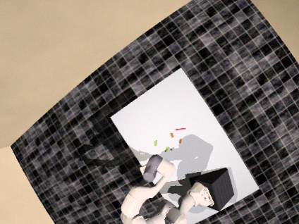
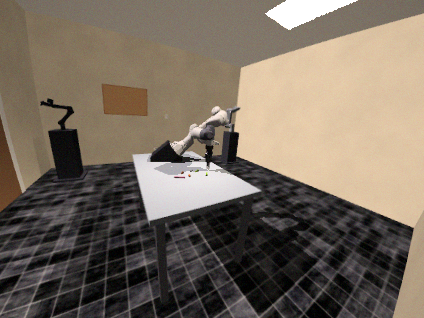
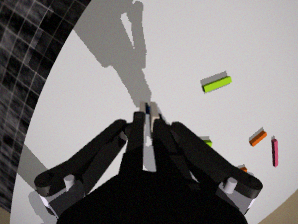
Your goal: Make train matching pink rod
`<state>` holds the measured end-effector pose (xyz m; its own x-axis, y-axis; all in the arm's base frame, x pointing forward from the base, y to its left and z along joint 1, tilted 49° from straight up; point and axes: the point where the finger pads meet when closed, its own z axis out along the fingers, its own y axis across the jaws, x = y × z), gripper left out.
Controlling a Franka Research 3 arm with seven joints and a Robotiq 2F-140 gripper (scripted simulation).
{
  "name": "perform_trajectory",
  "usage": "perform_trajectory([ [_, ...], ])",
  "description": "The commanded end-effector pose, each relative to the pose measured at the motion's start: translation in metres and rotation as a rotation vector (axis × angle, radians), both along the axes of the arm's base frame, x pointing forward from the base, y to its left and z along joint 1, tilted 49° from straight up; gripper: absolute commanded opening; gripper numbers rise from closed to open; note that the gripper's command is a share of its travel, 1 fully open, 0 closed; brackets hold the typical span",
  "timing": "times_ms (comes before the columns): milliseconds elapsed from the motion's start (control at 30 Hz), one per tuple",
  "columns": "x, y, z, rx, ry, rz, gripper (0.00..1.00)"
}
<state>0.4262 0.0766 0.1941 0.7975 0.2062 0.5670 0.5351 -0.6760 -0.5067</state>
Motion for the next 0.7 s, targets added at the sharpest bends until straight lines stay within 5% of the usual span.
perform_trajectory([
  [0,0.0006,0.0023,-0.0027,-0.002,-0.002,0.003,0.03],
  [667,0.0029,0.0080,-0.0079,-0.002,-0.002,0.003,0.03],
])
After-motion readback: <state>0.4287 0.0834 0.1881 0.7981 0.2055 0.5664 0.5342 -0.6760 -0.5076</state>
